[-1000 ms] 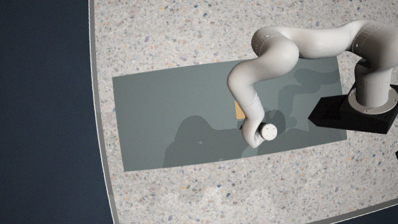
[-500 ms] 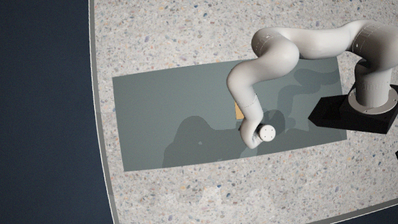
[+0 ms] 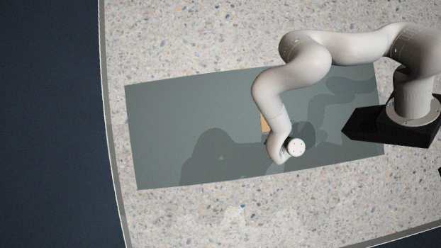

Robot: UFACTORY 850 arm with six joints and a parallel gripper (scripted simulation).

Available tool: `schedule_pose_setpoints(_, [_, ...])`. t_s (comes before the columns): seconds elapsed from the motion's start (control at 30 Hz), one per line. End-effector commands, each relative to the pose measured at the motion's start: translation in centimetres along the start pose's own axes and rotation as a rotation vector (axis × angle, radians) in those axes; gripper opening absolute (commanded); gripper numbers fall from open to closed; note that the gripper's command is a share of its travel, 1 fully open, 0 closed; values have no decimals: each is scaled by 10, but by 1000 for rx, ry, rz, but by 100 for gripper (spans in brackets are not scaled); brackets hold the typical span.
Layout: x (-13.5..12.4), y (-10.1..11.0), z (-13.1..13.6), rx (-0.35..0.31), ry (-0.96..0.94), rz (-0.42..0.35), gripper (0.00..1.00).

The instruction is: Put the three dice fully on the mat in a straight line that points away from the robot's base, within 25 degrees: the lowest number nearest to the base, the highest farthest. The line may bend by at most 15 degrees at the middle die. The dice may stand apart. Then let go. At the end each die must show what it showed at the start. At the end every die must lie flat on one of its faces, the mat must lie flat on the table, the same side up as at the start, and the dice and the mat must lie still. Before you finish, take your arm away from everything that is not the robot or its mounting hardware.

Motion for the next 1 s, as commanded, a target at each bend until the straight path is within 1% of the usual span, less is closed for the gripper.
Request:
schedule_pose_setpoints(0.0, [0,0,0,1,0,0,100])
schedule_pose_setpoints(0.43, [0,0,0,1,0,0,100])
schedule_pose_setpoints(0.53, [0,4,0,1,0,0,100])
schedule_pose_setpoints(0.6, [0,11,0,1,0,0,100])
schedule_pose_setpoints(0.67, [0,22,0,1,0,0,100])
schedule_pose_setpoints(0.73, [0,22,0,1,0,0,100])
schedule_pose_setpoints(0.97, [0,80,0,1,0,0,100])
Point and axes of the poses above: the point where the finger pads meet when closed, its own y axis back along the fingers, its own z axis across the jaws, x = y × z, the point moved 6 cm from there along y, back along the fingers, and after that the axes turned 4 degrees about y, right-handed, at the moved point
